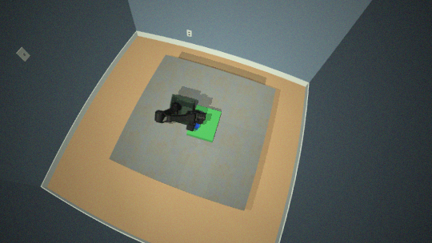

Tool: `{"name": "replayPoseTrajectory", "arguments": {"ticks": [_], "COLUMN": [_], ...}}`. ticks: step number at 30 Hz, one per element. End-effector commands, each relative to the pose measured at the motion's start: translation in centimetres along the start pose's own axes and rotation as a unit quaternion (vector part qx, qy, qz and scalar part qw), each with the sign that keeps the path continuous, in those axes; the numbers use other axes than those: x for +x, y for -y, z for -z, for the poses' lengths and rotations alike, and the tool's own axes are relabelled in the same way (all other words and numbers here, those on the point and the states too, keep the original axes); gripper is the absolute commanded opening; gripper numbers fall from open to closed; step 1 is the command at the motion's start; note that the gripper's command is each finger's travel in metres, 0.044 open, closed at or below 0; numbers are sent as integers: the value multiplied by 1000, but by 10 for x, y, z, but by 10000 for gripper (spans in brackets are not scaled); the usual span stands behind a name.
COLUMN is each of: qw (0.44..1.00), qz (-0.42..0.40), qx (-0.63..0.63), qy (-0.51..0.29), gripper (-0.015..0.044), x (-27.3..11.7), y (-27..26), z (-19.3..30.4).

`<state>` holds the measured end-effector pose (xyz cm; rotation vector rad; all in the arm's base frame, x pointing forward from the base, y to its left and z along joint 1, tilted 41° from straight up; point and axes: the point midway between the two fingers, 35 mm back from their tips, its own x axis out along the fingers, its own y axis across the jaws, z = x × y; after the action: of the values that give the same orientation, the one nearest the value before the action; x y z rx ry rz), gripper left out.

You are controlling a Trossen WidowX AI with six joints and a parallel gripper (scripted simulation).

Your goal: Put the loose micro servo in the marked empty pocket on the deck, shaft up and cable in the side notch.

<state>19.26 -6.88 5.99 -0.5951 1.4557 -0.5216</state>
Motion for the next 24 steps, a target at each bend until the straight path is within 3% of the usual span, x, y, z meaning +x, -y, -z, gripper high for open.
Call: {"name": "replayPoseTrajectory", "arguments": {"ticks": [1,24], "qw": [1000,1000], "qz": [2,2], "qx": [-3,-3], "qy": [-1,-1], "gripper": [0,0], "x": [7,16], "y": [0,0], "z": [1,1]}}
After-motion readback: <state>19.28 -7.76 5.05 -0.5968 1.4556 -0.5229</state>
